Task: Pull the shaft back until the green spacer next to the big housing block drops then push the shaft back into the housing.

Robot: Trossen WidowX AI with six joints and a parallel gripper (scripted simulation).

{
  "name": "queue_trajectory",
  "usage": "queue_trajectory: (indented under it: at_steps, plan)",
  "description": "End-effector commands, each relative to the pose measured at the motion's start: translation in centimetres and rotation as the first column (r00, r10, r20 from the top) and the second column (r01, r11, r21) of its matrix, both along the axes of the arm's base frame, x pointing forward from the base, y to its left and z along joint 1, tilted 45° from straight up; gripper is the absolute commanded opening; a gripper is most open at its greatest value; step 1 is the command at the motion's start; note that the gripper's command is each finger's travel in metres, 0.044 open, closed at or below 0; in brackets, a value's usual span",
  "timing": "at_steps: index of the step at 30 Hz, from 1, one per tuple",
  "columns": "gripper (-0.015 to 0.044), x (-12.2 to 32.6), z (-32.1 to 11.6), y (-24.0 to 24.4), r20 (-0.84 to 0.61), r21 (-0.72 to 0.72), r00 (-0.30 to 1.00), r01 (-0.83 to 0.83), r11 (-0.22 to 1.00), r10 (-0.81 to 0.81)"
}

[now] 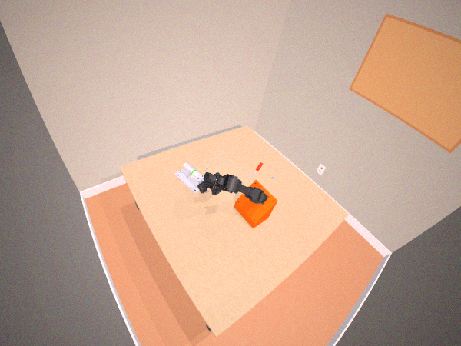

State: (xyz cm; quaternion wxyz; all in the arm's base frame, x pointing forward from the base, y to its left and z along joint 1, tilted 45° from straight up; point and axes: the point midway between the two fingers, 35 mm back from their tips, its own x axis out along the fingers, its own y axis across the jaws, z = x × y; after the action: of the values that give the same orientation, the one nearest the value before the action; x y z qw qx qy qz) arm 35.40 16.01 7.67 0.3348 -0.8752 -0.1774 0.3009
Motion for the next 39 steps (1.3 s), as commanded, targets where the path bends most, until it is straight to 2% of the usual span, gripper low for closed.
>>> queue_trajectory:
  at_steps: [1,39]
  plan:
    - [0.0000,-0.39,-0.06,0.02,-0.003,0.003,1.000,-0.002,1.000,0.002]
    - [0.0000,-1.23,-0.19,-0.01,-0.003,0.003,1.000,-0.002,1.000,0.002]
